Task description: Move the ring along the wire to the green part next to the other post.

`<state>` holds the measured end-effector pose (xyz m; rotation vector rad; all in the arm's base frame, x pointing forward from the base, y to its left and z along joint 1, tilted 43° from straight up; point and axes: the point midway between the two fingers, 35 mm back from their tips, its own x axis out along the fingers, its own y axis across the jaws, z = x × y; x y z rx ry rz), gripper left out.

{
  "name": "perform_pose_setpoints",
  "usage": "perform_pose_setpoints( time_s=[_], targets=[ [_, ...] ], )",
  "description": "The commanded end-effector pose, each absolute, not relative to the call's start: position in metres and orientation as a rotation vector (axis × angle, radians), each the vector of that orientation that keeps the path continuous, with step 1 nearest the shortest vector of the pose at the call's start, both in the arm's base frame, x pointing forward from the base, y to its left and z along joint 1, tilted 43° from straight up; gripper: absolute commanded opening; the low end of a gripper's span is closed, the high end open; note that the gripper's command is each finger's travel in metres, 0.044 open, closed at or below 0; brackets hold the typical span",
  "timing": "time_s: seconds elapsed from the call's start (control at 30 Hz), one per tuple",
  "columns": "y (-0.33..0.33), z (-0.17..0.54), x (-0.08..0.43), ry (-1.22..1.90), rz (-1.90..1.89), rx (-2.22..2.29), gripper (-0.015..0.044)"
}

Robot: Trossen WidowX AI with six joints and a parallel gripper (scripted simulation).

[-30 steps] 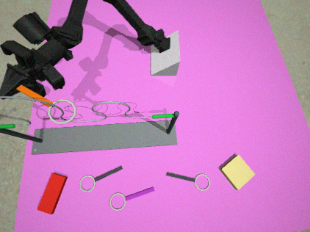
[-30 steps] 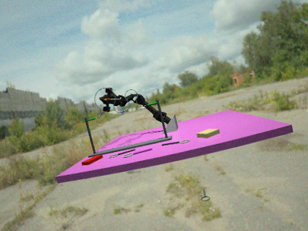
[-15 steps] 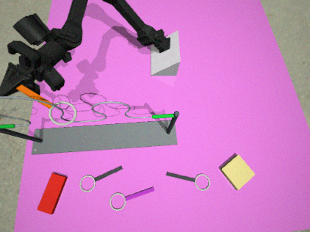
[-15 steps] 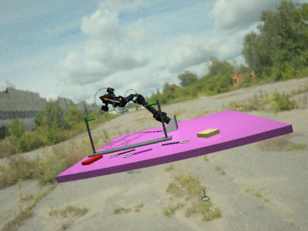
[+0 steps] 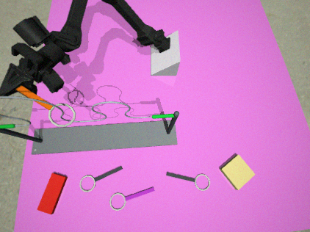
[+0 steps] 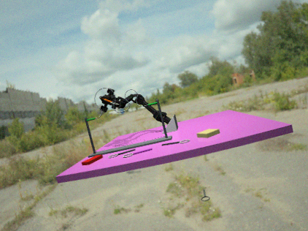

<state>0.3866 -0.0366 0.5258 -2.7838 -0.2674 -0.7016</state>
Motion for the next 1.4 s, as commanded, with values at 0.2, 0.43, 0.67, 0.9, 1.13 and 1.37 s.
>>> perform_pose_setpoints(
  time_s=[0.2,0.43,0.67,0.9,1.13,1.37],
  targets=[
    [-0.051,0.524,0.388,-0.254,-0.696,-2.746,-0.015],
    [-0.069,0.518,0.39,-0.207,-0.672,-2.653,-0.015],
    [-0.087,0.508,0.393,-0.151,-0.641,-2.538,-0.015],
    [-0.108,0.493,0.395,-0.083,-0.602,-2.389,-0.015],
    [-0.127,0.474,0.398,-0.016,-0.56,-2.232,-0.015],
    [-0.143,0.452,0.4,0.047,-0.517,-2.071,-0.015]
  ],
)
